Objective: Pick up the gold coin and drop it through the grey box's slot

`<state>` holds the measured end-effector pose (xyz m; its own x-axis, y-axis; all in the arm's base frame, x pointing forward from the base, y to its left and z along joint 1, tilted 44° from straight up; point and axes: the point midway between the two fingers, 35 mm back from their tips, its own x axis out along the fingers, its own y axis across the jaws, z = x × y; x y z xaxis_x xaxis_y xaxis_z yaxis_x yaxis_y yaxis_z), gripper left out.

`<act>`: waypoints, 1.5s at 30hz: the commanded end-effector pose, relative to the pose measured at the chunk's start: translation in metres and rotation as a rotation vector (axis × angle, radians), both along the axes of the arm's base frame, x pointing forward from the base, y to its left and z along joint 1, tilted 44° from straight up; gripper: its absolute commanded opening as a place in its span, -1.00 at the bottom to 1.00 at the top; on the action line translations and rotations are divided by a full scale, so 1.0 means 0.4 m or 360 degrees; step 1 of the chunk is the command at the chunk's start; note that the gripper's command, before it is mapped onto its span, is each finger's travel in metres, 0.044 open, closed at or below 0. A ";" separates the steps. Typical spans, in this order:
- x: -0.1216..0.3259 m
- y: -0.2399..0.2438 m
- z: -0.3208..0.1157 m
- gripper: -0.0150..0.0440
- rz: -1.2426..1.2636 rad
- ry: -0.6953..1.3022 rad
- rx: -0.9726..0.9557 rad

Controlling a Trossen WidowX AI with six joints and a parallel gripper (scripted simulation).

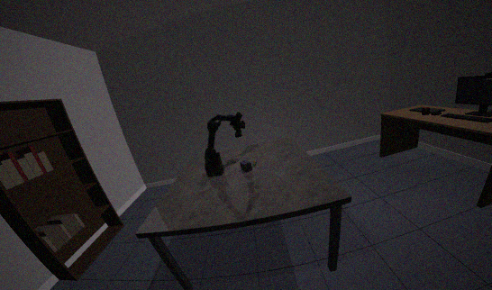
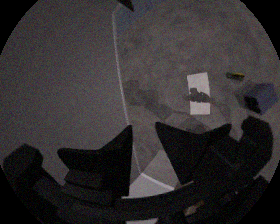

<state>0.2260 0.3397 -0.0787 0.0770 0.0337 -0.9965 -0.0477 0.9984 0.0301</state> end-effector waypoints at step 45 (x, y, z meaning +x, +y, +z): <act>0.306 -0.708 0.000 0.05 -0.2596 -0.0938 -0.0757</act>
<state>0.3508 0.0605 -0.0752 0.0537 -0.6769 -0.7341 0.9931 -0.0406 0.1101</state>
